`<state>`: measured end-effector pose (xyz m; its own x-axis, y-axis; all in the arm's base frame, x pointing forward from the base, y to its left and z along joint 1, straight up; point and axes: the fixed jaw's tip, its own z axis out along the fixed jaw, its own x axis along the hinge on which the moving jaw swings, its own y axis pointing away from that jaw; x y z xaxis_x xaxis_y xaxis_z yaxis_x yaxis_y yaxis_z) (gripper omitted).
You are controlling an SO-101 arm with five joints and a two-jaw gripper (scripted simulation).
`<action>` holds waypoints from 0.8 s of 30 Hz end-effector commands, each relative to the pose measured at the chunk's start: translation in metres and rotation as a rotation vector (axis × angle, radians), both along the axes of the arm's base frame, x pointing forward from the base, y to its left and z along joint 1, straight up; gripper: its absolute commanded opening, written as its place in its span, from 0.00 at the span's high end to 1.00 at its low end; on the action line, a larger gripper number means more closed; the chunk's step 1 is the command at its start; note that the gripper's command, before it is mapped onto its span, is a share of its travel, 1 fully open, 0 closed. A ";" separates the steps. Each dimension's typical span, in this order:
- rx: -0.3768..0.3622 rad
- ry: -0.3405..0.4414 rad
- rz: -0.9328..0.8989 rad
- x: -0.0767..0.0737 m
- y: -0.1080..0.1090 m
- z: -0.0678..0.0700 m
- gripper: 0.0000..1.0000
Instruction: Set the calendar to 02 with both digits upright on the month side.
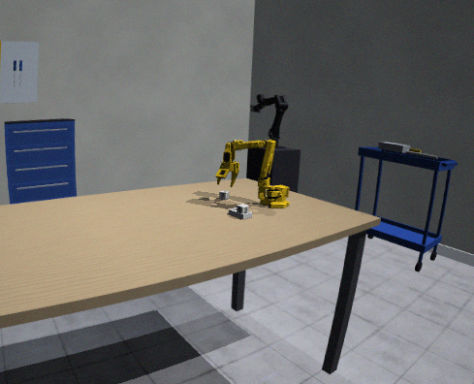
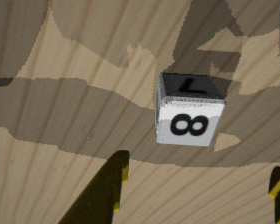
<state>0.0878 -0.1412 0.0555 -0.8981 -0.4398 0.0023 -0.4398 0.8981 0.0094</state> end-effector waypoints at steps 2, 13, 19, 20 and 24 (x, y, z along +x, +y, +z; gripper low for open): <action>-0.027 -0.019 0.001 0.005 -0.003 0.003 0.65; -0.027 -0.019 0.001 0.005 -0.004 -0.005 0.65; -0.027 -0.018 0.001 0.005 -0.004 -0.014 0.65; -0.027 -0.018 0.001 0.005 -0.004 -0.016 0.65; -0.027 -0.018 0.001 0.005 -0.004 -0.023 0.65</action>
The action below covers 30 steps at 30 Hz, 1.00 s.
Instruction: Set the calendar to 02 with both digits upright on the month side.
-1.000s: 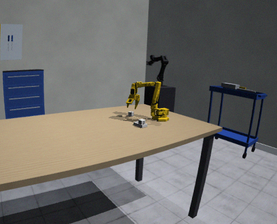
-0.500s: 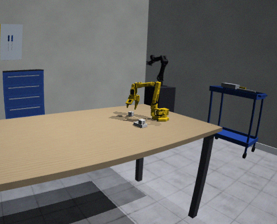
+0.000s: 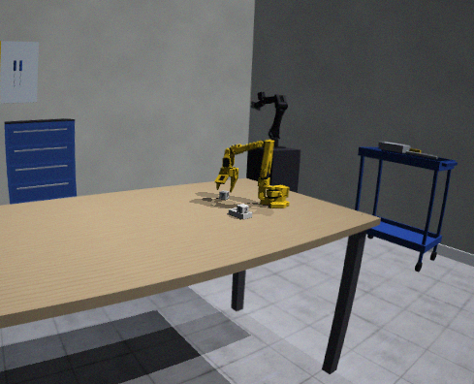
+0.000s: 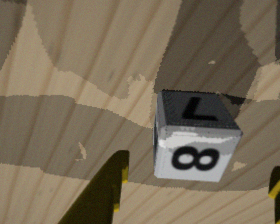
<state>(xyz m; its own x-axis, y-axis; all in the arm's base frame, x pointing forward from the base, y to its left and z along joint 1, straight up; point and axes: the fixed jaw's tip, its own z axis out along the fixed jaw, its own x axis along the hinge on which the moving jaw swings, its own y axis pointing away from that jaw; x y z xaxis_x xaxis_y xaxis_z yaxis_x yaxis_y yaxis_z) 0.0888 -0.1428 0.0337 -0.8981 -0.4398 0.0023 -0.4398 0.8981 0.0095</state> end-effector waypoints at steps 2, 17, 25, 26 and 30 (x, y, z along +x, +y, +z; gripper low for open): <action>-0.027 -0.019 0.001 0.004 -0.002 -0.004 0.65; -0.027 -0.019 0.001 0.004 -0.002 -0.015 0.65; -0.027 -0.019 0.001 0.004 -0.002 -0.015 0.65; -0.027 -0.019 0.001 0.004 -0.002 -0.015 0.65; -0.027 -0.019 0.001 0.004 -0.002 -0.015 0.66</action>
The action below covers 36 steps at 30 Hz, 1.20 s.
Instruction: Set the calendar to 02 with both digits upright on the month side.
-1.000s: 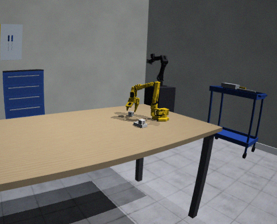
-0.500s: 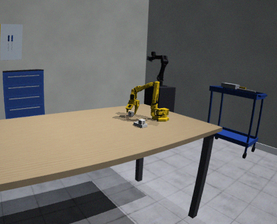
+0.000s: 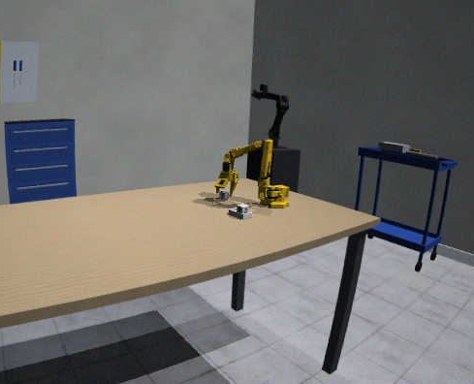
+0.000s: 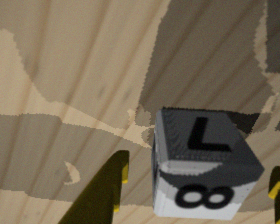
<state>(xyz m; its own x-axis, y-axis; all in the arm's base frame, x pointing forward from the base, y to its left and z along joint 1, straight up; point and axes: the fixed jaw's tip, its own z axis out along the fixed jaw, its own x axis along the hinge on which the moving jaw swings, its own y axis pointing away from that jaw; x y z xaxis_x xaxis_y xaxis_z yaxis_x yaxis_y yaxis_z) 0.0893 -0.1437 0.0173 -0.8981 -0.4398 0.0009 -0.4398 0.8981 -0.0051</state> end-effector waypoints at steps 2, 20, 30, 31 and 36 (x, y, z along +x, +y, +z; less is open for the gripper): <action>-0.014 -0.011 0.001 0.004 -0.001 0.002 0.66; -0.014 -0.011 0.001 0.006 -0.007 0.002 0.77; -0.014 -0.011 0.001 0.008 -0.009 0.002 0.82; -0.014 -0.011 0.001 0.008 -0.010 0.002 0.82; -0.014 -0.011 0.001 0.008 -0.010 0.002 0.84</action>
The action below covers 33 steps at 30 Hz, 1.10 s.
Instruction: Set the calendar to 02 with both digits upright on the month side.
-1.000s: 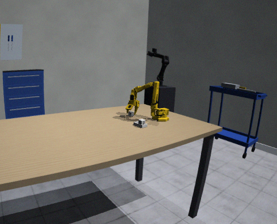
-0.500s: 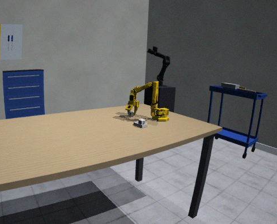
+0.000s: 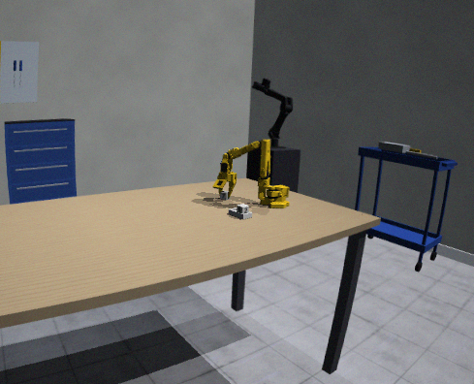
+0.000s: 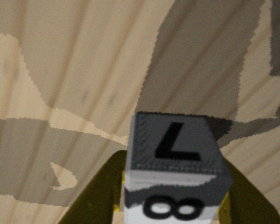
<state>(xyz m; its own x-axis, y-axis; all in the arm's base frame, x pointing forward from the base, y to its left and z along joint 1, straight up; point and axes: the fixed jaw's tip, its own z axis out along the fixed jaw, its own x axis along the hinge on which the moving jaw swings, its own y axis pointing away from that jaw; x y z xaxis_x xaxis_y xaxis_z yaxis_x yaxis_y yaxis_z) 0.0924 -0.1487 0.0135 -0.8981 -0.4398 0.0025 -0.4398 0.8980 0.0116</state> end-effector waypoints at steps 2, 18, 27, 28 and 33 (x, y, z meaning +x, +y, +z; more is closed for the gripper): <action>-0.029 -0.020 0.001 0.005 -0.005 0.005 0.84; -0.029 -0.020 0.001 0.005 -0.005 0.005 0.97; -0.029 -0.020 0.001 0.005 -0.005 0.005 1.00; -0.029 -0.020 0.001 0.005 -0.006 0.006 1.00; -0.029 -0.020 0.001 0.005 -0.006 0.011 1.00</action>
<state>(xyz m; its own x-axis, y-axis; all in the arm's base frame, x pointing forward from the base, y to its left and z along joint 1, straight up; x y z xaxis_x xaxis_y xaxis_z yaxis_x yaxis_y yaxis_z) 0.0923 -0.1485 0.0149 -0.8981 -0.4398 0.0035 -0.4397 0.8979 0.0202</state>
